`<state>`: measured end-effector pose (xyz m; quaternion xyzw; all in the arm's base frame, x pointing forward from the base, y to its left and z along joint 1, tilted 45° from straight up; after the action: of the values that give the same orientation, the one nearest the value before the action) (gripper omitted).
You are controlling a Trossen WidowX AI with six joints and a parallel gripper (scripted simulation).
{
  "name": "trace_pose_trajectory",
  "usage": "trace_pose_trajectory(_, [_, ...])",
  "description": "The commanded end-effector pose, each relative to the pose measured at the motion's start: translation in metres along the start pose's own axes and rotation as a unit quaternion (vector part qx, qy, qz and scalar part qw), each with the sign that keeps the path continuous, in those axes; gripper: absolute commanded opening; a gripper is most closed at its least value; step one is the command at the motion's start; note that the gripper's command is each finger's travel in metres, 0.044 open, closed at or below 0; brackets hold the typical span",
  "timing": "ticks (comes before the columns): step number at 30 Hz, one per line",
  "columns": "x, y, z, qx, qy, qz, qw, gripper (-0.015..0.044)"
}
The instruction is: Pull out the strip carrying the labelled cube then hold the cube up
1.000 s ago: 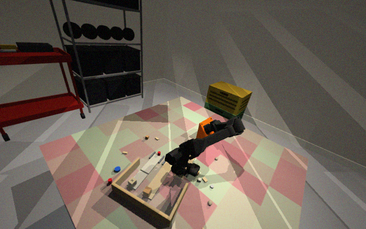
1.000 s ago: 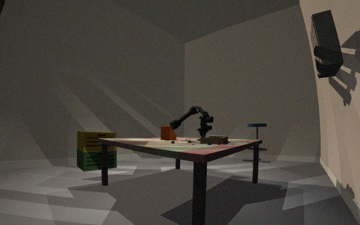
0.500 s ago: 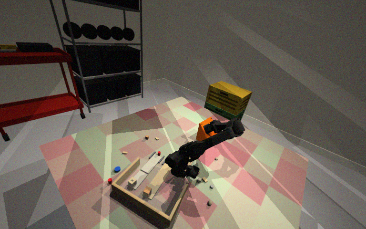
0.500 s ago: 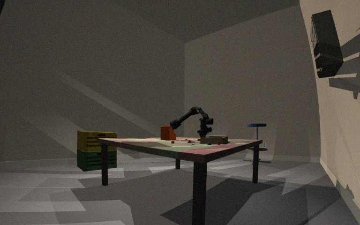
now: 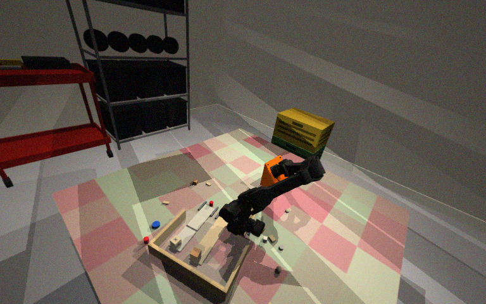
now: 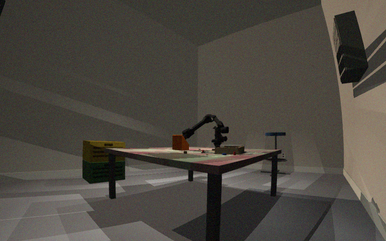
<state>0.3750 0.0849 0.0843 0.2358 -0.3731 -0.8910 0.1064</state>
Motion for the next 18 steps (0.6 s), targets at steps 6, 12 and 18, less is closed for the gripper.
trace_pose_trajectory(6, [0.036, 0.028, 0.006, -0.001, -0.003, 0.002, 1.000, 0.0000])
trace_pose_trajectory(12, [0.058, 0.042, 0.011, -0.002, -0.004, 0.002, 1.000, 0.0000])
trace_pose_trajectory(18, [0.064, 0.042, 0.012, -0.002, -0.005, 0.002, 1.000, 0.0000])
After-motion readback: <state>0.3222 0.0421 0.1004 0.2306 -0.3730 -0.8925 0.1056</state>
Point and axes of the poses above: the point midway between the two fingers, 35 mm back from their tips, its own y axis back along the fingers, its own z axis across the jaws, x = y × z, the point moved 7 cm from there along y, back along the fingers, and after that the axes turned 11 degrees about y, right-handed, at the moved point
